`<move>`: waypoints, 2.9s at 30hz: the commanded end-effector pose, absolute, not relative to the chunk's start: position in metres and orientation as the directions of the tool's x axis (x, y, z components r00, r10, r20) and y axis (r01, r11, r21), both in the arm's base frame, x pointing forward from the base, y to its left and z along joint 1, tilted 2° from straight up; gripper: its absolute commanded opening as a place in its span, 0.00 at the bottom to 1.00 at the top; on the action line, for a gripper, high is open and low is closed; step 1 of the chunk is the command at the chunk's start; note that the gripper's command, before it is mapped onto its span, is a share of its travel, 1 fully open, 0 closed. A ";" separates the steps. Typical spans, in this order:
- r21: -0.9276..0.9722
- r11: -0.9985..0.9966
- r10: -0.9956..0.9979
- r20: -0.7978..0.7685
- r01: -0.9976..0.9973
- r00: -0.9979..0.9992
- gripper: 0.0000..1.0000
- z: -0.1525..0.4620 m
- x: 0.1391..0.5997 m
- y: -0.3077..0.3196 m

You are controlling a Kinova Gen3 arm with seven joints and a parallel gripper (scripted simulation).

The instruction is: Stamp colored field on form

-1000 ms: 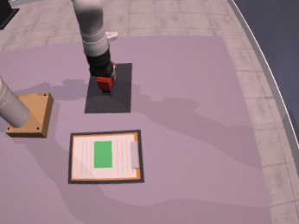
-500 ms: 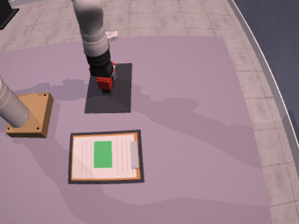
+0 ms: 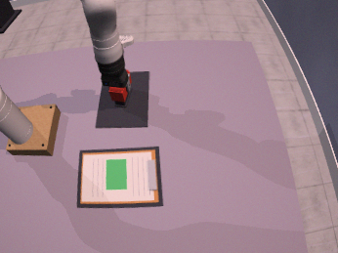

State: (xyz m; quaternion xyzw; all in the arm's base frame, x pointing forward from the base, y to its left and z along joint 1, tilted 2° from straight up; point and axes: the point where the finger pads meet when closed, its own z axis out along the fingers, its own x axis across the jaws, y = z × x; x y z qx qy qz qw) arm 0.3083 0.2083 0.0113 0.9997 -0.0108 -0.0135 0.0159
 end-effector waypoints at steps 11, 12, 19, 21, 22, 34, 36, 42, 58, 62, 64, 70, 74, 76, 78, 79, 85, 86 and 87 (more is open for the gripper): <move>0.028 -0.999 -0.027 -0.025 -0.027 0.999 0.57 0.010 0.308 0.209; 0.028 -0.999 -0.027 -0.025 -0.027 0.999 0.57 0.010 0.308 0.209; 0.028 -0.999 -0.027 -0.025 -0.027 0.999 0.57 0.010 0.308 0.209; 0.028 -0.999 -0.027 -0.025 -0.027 0.999 0.57 0.010 0.308 0.209; 0.028 -0.999 -0.027 -0.025 -0.027 0.999 0.57 0.010 0.308 0.209; 0.028 -0.999 -0.027 -0.025 -0.027 0.999 0.57 0.010 0.308 0.209; 0.028 -0.999 -0.027 -0.025 -0.027 0.999 0.57 0.010 0.308 0.209; 0.028 -0.999 -0.027 -0.025 -0.027 0.999 0.57 0.010 0.308 0.209; 0.022 -0.999 -0.026 -0.022 -0.026 0.999 0.57 0.052 0.311 0.213; 0.028 -0.999 -0.027 -0.028 -0.026 0.999 0.57 0.050 0.309 0.211; 0.028 -0.999 -0.027 -0.028 -0.026 0.999 0.57 0.050 0.309 0.211; 0.027 -0.999 -0.026 -0.028 -0.025 0.999 0.57 0.050 0.309 0.209; 0.027 -0.999 -0.022 -0.028 -0.022 0.999 0.57 0.050 0.311 0.206; 0.027 -1.000 -0.017 -0.028 -0.016 0.999 0.57 0.051 0.314 0.201; 0.026 -1.000 -0.009 -0.028 -0.008 1.000 0.57 0.051 0.319 0.194; 0.025 -1.000 -0.004 -0.028 -0.003 1.000 0.57 0.051 0.321 0.189; 0.022 -0.999 0.038 -0.028 0.039 0.999 0.57 0.053 0.341 0.145; 0.021 -0.999 0.043 -0.027 0.044 0.999 0.57 0.054 0.345 0.134; 0.020 -0.998 0.053 -0.027 0.053 0.998 0.57 0.054 0.348 0.124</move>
